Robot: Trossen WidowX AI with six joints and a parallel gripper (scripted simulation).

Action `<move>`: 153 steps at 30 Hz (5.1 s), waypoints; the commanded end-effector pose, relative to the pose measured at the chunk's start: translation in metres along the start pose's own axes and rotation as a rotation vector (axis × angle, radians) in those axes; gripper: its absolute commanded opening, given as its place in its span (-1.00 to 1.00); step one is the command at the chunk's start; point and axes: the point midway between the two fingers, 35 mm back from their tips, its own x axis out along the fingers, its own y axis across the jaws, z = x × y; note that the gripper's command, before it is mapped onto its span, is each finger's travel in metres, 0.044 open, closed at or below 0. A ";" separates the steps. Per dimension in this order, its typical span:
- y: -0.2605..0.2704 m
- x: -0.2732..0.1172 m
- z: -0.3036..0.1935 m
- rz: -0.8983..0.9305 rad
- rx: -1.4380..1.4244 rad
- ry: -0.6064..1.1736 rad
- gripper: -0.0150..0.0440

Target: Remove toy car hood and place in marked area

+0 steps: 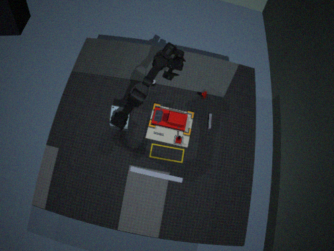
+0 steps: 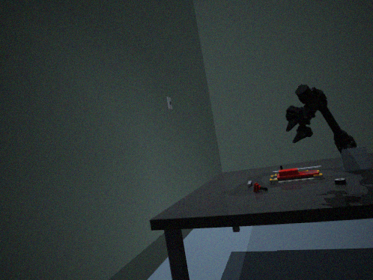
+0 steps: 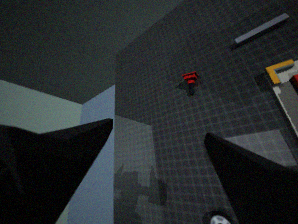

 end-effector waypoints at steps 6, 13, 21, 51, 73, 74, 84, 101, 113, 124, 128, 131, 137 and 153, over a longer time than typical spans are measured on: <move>-0.106 0.036 0.068 -0.321 -0.222 0.215 1.00; -0.219 0.036 0.117 -0.547 -0.397 0.568 1.00; -0.231 0.032 0.119 -0.562 -0.411 0.608 1.00; -0.246 0.050 0.107 -0.561 -0.411 0.607 1.00; -0.260 0.063 0.098 -0.563 -0.411 0.607 1.00; -0.260 0.063 0.098 -0.563 -0.411 0.607 1.00; -0.264 0.067 0.095 -0.563 -0.411 0.607 1.00; -0.269 0.073 0.092 -0.563 -0.411 0.606 1.00; -0.273 0.076 0.089 -0.564 -0.411 0.606 1.00; -0.274 0.077 0.089 -0.564 -0.404 0.607 0.62; -0.274 0.077 0.089 -0.564 -0.404 0.607 0.53; -0.274 0.077 0.089 -0.564 -0.404 0.607 0.46; -0.273 0.076 0.090 -0.563 -0.404 0.607 0.00; -0.266 0.070 0.094 -0.563 -0.404 0.608 -0.49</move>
